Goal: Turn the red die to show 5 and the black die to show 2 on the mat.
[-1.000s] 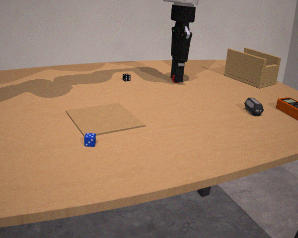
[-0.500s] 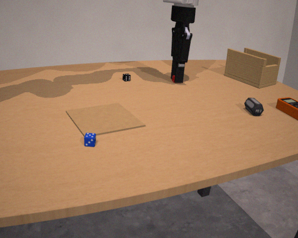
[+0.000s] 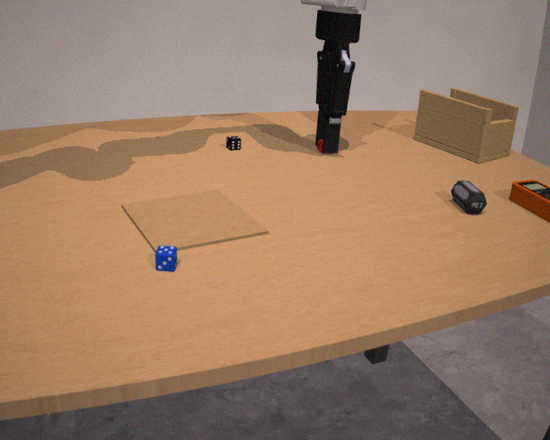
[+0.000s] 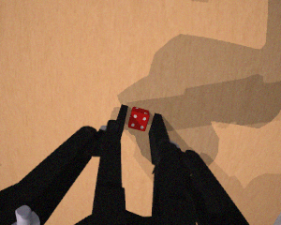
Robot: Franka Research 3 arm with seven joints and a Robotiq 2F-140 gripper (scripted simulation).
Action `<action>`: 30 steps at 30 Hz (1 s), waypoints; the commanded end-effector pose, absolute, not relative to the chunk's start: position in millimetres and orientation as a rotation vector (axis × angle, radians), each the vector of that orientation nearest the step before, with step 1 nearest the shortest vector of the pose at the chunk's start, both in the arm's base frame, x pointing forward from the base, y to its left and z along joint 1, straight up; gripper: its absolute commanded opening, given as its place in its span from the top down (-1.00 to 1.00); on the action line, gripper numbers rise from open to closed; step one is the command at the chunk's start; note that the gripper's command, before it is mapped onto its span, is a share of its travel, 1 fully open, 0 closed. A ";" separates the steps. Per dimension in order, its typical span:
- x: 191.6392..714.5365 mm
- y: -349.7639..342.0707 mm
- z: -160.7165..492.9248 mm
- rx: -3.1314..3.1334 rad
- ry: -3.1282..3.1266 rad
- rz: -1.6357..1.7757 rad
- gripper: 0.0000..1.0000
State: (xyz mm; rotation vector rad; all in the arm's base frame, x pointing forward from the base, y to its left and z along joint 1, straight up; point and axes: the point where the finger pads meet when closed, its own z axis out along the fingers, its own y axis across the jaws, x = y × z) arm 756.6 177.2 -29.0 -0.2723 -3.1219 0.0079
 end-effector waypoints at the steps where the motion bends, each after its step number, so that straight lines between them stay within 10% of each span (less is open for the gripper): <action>1: 757.5 178.3 -29.5 -0.281 -3.123 0.001 0.42; 30: 757.5 178.3 -29.5 -0.281 -3.123 0.001 0.63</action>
